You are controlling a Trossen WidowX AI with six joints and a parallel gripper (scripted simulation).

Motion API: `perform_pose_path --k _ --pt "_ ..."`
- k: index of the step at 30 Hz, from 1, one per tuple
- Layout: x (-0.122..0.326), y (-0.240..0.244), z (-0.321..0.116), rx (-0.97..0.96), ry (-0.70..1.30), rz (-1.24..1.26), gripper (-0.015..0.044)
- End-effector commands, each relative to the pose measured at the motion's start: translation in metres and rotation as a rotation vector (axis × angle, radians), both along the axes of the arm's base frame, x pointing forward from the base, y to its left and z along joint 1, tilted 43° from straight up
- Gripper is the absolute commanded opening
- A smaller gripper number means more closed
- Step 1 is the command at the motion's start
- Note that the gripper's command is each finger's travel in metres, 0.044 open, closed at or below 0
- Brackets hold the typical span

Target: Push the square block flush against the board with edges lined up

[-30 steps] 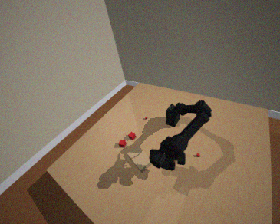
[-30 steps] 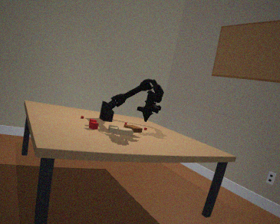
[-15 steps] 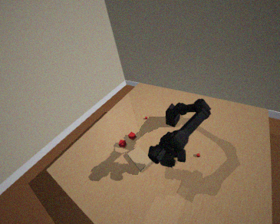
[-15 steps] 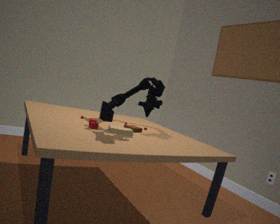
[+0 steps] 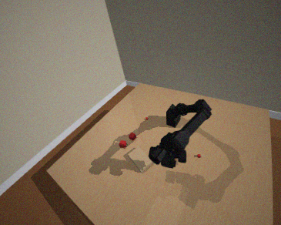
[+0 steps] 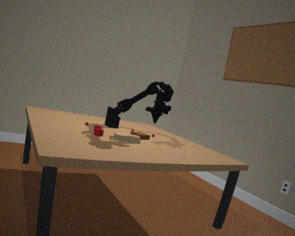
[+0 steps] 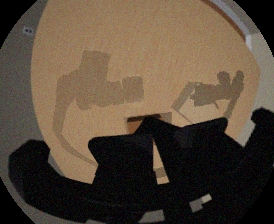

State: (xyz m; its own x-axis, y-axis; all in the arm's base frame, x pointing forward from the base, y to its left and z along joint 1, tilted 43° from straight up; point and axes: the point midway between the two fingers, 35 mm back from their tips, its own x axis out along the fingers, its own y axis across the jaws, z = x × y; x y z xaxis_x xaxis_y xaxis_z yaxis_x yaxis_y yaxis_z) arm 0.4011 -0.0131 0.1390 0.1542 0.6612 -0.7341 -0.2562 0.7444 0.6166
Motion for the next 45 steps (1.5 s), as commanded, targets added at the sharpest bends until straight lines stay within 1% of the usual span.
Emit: perform_pose_path --k 1,6,8,45 --pt "0.0 0.0 0.0 -0.005 -0.002 0.003 0.0" --pt "0.0 0.0 0.0 -0.001 -0.004 0.004 0.0" --pt "-0.001 0.003 0.0 -0.009 -0.033 0.037 0.0" --pt "-0.055 0.083 -0.016 -0.203 -0.868 0.969 0.0"
